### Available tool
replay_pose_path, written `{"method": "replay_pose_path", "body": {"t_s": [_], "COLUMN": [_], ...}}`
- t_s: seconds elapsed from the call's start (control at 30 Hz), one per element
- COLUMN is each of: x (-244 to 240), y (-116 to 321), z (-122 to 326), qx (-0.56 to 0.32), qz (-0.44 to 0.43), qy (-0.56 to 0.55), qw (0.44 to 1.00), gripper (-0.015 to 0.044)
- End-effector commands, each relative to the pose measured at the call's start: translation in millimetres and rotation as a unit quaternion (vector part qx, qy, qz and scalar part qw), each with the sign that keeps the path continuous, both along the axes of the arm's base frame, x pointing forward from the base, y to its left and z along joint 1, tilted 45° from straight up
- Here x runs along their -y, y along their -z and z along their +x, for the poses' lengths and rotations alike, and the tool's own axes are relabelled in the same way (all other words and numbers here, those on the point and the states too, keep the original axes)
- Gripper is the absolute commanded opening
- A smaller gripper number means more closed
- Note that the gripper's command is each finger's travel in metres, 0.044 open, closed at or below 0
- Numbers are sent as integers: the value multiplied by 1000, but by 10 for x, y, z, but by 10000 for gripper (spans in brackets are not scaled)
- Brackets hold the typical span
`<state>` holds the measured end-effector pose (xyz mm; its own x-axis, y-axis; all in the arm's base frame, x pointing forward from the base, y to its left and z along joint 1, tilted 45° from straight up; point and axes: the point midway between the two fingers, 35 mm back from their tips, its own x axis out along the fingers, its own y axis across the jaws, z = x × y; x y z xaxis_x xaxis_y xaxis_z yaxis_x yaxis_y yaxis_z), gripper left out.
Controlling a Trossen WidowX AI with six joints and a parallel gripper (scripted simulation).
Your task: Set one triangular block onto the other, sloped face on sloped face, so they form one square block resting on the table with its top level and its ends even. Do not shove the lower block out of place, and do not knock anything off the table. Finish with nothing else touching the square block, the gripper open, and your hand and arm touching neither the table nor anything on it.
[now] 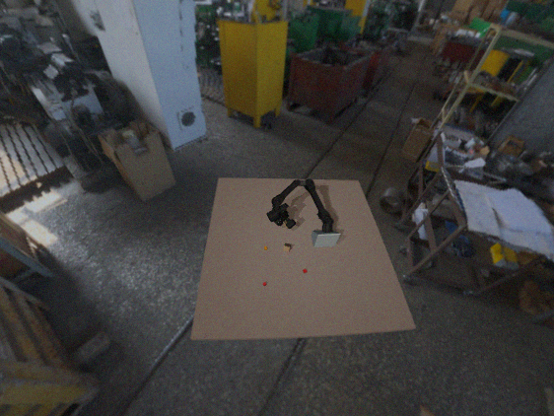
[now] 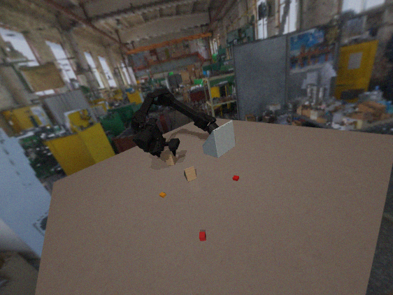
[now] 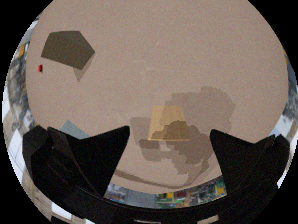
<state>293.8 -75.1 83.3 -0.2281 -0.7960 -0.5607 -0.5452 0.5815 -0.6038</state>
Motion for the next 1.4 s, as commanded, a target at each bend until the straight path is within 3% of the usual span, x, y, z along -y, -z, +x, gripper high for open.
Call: {"method": "replay_pose_path", "body": {"t_s": [0.0,1.07,1.37], "x": [59,445,445], "y": [30,280,280], "z": [-30,-213,-213], "qx": [-5,-26,-26], "qz": [-3,-11,-11], "qy": [-1,8,8], "qw": [1000,1000,1000], "gripper": [440,440,204]}}
